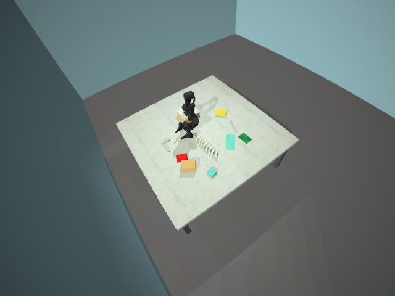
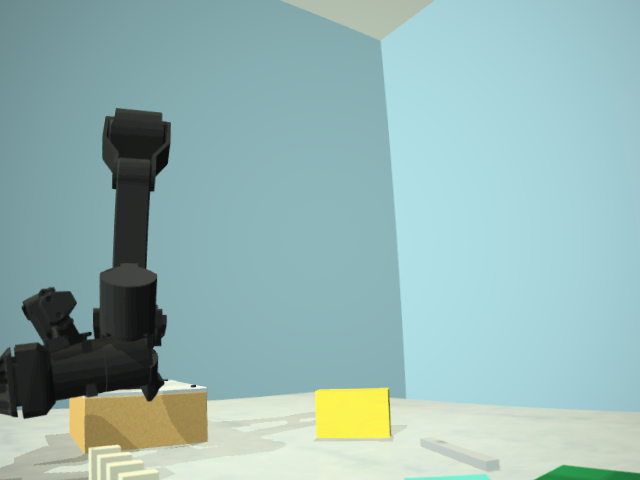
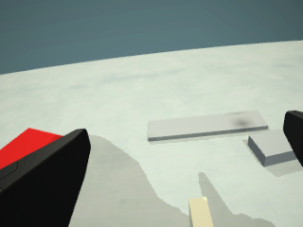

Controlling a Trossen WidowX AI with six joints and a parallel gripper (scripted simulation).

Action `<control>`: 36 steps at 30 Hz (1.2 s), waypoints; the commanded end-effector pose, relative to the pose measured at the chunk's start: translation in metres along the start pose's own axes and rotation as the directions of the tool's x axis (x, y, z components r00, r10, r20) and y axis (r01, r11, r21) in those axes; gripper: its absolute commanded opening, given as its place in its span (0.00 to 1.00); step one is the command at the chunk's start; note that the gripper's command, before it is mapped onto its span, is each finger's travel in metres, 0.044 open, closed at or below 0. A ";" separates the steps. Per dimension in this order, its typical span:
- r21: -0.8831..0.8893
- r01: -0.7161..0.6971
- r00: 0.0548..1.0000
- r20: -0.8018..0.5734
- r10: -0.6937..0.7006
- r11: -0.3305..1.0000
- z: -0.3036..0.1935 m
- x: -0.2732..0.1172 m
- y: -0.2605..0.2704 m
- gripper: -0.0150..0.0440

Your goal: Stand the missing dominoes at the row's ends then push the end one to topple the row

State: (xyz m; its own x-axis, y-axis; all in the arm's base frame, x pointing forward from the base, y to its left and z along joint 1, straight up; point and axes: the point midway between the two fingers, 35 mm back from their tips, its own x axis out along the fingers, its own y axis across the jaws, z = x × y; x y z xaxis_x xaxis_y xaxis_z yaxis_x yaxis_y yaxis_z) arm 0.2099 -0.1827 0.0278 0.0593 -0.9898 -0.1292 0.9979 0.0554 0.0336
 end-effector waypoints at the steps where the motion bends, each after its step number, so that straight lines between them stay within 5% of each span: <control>1: -0.029 0.000 1.000 -0.009 -0.001 1.000 0.003 -0.001 -0.003 1.00; 7: -0.413 -0.142 0.973 -0.225 0.050 0.900 -0.019 0.028 0.032 1.00; 14: -0.666 -0.524 0.796 -0.604 0.028 0.532 -0.030 0.055 0.048 1.00; 19: -0.565 -0.777 0.592 -0.806 0.018 0.277 -0.012 0.055 0.043 1.00; 28: -0.274 -0.961 0.274 -0.962 0.000 0.029 0.029 0.030 0.013 1.00; 36: -0.154 -0.987 0.155 -0.988 -0.009 -0.032 0.046 0.015 -0.002 1.00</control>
State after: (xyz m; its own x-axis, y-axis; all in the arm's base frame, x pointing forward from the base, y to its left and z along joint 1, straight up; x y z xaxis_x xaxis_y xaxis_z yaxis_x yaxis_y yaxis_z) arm 0.2334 -0.2264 0.0283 0.0223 -0.3042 -0.9523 0.0877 0.9495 -0.3013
